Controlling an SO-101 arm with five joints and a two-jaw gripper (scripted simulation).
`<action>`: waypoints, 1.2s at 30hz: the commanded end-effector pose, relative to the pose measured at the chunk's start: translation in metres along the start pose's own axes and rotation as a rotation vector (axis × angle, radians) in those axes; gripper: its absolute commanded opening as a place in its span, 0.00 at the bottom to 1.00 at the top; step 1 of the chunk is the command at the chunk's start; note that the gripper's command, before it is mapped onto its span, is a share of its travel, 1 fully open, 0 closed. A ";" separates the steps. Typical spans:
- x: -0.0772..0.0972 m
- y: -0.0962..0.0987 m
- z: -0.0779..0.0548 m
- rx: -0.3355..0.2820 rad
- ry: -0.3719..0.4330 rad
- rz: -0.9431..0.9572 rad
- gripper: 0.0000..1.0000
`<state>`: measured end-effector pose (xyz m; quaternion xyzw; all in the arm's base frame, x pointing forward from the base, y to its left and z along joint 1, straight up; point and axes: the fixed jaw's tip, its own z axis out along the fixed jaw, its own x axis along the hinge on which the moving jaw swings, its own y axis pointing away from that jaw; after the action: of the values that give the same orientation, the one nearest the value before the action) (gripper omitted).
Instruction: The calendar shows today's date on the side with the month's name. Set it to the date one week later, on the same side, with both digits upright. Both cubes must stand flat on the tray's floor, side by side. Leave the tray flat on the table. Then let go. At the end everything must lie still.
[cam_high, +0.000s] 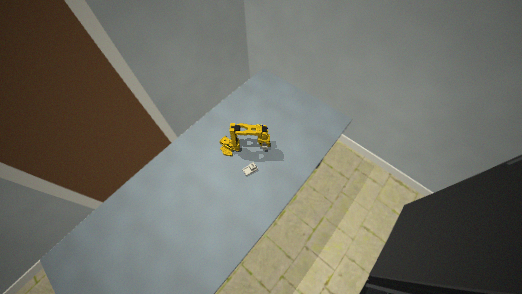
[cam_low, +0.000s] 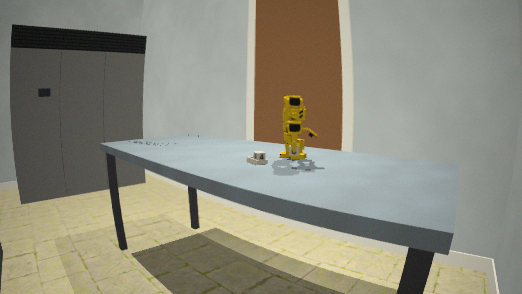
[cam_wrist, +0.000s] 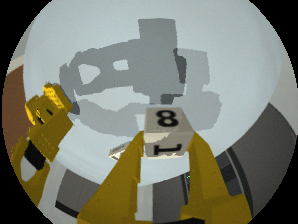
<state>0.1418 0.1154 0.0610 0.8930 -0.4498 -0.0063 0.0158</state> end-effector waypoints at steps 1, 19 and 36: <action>-0.024 -0.013 -0.005 0.060 -0.004 -0.111 0.00; -0.047 -0.012 -0.002 0.060 -0.004 -0.225 0.00; -0.051 -0.015 -0.003 0.087 -0.008 -0.238 0.00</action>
<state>0.1195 0.1566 0.0560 0.9398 -0.3417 -0.0015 0.0072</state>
